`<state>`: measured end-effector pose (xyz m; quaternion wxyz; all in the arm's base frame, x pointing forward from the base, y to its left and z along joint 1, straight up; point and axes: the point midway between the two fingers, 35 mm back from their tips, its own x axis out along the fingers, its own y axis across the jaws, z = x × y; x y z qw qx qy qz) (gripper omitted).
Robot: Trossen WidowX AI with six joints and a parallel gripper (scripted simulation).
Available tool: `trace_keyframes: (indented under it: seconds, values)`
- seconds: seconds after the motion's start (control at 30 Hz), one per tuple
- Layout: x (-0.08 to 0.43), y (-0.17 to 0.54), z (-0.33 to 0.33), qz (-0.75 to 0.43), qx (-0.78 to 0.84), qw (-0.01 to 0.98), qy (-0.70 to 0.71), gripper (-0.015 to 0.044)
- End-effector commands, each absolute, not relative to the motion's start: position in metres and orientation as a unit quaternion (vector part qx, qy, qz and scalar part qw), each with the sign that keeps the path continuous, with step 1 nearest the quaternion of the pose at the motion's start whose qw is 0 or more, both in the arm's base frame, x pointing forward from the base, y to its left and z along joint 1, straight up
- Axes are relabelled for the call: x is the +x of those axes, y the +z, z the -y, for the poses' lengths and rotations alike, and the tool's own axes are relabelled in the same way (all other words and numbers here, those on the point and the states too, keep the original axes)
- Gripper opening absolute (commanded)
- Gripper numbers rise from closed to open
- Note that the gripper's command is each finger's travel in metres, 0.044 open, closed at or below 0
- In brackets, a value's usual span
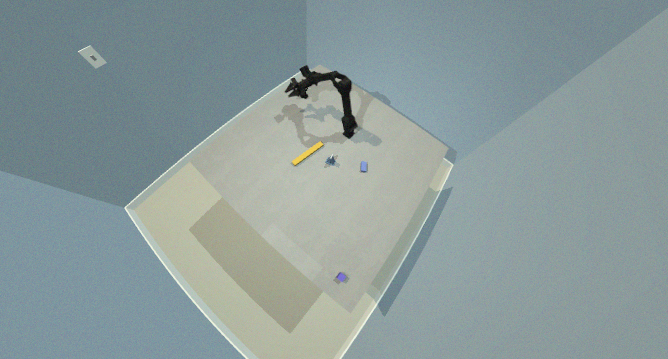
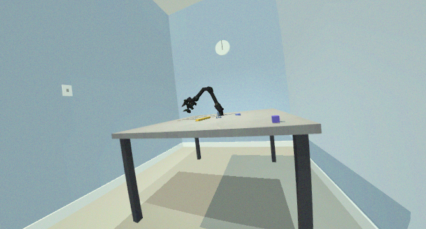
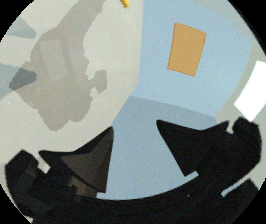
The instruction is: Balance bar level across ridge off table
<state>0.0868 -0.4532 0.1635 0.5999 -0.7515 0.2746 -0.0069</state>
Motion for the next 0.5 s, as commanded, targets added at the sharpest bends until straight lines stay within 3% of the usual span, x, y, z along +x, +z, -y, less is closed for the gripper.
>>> trace_keyframes:
  seconds: [0.0, 0.47]
  values:
    - [0.105, 0.164, 0.451, -0.275, -0.724, 0.633, 0.0, 0.0315]
    - [0.183, 0.149, 0.423, -0.291, -0.566, 0.77, 0.04, 0.0315]
